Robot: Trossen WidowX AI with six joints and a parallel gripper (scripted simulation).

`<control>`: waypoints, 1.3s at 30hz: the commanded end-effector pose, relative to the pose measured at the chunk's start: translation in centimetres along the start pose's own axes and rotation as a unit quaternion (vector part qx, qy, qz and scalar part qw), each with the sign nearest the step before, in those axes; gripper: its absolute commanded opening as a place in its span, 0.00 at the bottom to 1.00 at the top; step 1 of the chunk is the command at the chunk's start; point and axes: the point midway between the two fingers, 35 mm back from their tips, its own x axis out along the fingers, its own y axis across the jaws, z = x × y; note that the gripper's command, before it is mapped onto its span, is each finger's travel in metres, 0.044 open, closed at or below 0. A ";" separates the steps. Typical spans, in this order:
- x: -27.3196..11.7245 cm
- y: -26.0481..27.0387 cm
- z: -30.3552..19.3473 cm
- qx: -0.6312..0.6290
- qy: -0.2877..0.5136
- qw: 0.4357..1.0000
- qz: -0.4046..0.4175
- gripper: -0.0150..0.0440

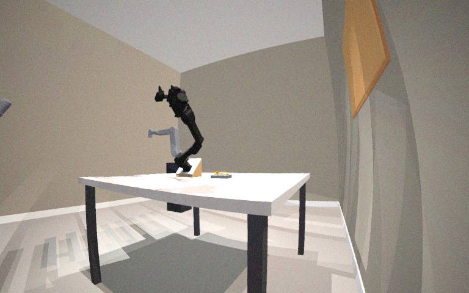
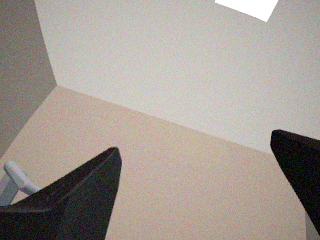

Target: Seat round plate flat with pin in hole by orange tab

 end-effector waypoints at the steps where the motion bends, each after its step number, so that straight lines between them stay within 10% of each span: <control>1: 0.1 0.0 -0.1 0.003 0.001 1.000 -0.001 0.89; 15: 9.1 0.6 -14.7 -0.165 0.112 0.950 -0.238 0.26; 27: 11.4 -11.5 -21.1 -0.253 0.161 0.820 -0.487 0.25; 39: 3.3 -27.0 -20.2 -0.268 0.203 0.597 -0.729 0.25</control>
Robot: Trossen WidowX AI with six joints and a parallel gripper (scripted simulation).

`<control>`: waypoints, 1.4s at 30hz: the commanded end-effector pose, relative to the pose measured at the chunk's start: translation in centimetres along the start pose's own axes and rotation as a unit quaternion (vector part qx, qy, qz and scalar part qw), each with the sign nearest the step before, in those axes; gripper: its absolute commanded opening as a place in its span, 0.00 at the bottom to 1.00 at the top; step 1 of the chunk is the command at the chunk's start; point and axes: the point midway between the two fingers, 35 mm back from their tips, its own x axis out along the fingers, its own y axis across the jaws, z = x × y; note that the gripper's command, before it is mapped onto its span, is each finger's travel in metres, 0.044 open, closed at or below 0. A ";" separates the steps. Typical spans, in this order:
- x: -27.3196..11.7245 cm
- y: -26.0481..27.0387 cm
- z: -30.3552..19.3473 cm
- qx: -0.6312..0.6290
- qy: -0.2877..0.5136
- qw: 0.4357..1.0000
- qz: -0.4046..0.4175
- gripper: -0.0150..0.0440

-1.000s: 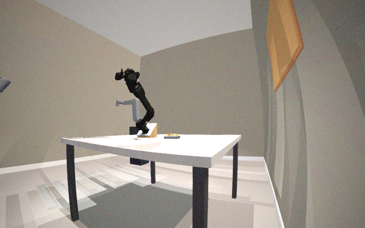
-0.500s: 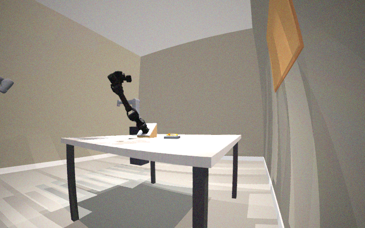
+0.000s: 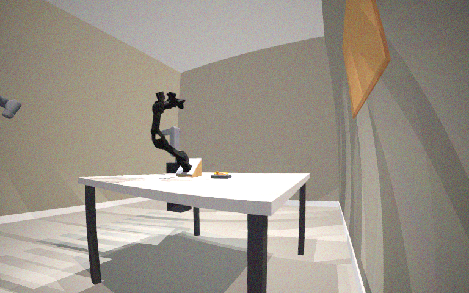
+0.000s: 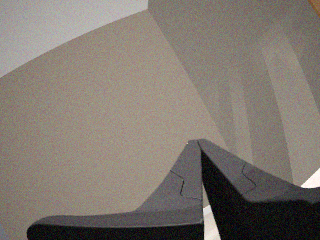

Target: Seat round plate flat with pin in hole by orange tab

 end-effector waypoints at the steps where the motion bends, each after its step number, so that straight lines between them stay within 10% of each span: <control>1: 5.1 -4.2 -2.7 -0.006 0.059 0.992 -0.113 0.25; 19: 12.0 -24.8 -15.4 0.061 0.297 0.853 -0.426 0.25; 42: -0.3 -41.4 -34.3 0.209 0.571 0.523 -0.597 0.25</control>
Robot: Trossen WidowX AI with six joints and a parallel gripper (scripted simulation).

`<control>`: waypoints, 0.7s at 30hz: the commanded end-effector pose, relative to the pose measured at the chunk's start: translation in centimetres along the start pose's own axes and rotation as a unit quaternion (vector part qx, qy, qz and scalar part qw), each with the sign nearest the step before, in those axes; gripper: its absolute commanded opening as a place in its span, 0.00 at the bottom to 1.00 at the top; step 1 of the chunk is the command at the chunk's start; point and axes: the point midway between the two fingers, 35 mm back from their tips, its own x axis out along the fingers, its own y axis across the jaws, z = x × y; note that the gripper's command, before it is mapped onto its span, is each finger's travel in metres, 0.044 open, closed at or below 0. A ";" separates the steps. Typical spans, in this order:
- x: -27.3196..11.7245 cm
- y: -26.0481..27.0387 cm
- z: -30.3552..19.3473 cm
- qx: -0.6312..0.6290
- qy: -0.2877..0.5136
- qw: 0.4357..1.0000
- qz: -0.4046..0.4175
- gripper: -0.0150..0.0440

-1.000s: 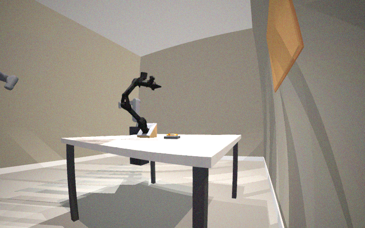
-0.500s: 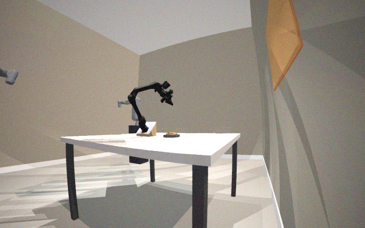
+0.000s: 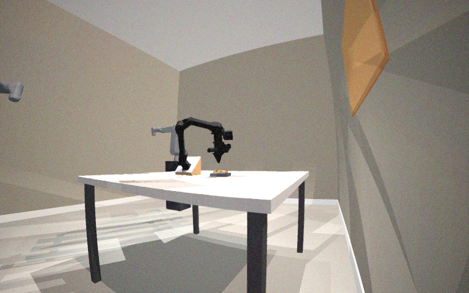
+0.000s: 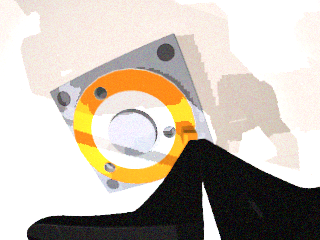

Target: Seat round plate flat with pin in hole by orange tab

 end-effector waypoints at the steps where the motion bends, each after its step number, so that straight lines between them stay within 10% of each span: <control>1: 0.7 -0.2 -0.1 -0.001 0.012 1.000 -0.010 0.25; 21: 5.5 -0.3 -0.5 -0.001 0.012 1.000 -0.011 0.25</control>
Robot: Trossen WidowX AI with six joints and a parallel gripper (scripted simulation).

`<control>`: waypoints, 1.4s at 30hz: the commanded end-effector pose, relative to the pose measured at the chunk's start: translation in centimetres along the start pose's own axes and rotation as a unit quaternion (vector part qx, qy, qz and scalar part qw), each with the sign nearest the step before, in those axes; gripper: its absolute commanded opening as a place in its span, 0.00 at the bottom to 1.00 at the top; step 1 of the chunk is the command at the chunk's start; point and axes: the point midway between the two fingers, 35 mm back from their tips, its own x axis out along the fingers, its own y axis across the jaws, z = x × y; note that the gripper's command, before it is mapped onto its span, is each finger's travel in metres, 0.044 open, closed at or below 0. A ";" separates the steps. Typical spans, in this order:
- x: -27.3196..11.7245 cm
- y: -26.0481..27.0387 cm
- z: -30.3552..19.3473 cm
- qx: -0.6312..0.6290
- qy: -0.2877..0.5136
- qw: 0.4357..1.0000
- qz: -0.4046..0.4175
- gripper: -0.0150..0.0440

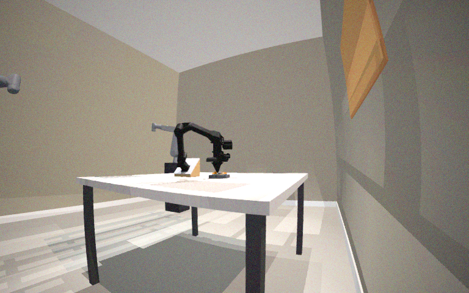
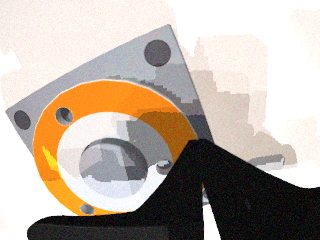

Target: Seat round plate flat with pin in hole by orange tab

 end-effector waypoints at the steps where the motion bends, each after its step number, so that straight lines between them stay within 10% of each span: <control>1: 0.2 -0.1 -0.4 -0.004 0.000 1.000 -0.002 0.25; 42: 0.2 0.2 -3.6 -0.004 0.001 1.000 -0.002 0.25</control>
